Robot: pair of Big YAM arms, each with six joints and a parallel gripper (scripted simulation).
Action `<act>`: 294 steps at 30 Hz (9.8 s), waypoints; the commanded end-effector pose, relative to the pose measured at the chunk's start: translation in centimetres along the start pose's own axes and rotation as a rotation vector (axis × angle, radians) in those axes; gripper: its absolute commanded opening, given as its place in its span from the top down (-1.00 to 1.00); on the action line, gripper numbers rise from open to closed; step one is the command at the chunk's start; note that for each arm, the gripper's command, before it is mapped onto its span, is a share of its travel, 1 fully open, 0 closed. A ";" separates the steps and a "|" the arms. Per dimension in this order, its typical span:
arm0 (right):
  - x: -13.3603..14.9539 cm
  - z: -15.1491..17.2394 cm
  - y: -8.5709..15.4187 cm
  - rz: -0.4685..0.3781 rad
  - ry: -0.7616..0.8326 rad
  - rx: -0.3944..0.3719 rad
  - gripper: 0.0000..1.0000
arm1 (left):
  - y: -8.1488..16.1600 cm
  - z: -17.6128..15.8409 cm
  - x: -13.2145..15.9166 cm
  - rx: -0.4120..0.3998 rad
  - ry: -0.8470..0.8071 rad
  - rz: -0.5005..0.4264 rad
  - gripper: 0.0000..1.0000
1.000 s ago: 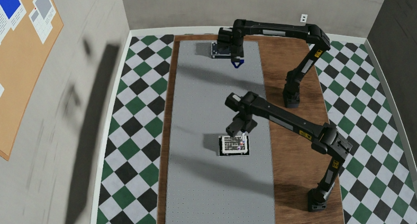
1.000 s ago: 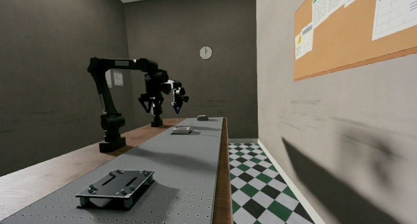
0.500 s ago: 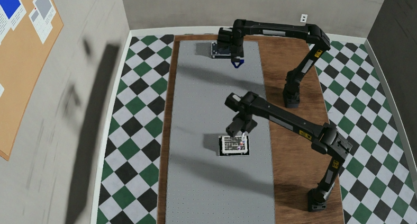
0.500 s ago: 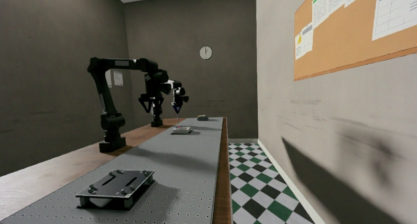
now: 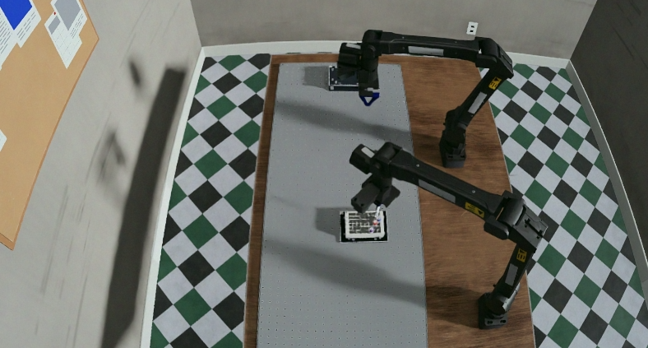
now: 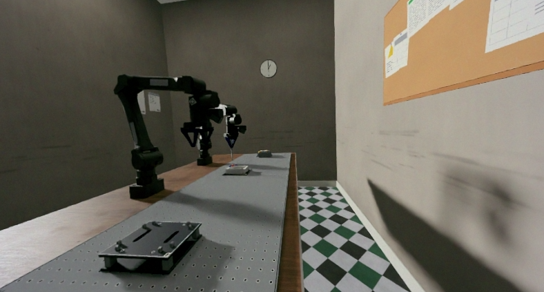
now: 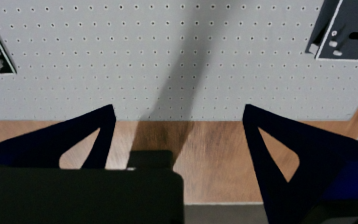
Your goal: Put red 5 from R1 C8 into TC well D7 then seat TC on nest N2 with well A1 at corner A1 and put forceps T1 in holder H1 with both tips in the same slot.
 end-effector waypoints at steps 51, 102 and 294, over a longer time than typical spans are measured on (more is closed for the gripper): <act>-0.7 0.0 1.1 -0.031 -0.002 0.001 -1.00 | -1.5 -0.1 -0.7 0.001 0.000 0.003 0.85; -0.7 0.0 1.1 -0.031 -0.002 0.001 -1.00 | -2.3 -0.1 -0.7 0.003 0.000 0.002 0.85; -0.7 0.0 1.1 -0.031 -0.002 0.001 -1.00 | -1.3 6.8 -7.5 -0.007 -0.785 0.012 0.85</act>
Point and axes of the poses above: on each arm, the point where the finger pads meet when closed, its own y axis back along the fingers, its own z axis across the jaws, x = y × z, the point moved 8 cm from there along y, back along the fingers, and after that the axes turned 15 degrees about -y, right-handed, at the moved point
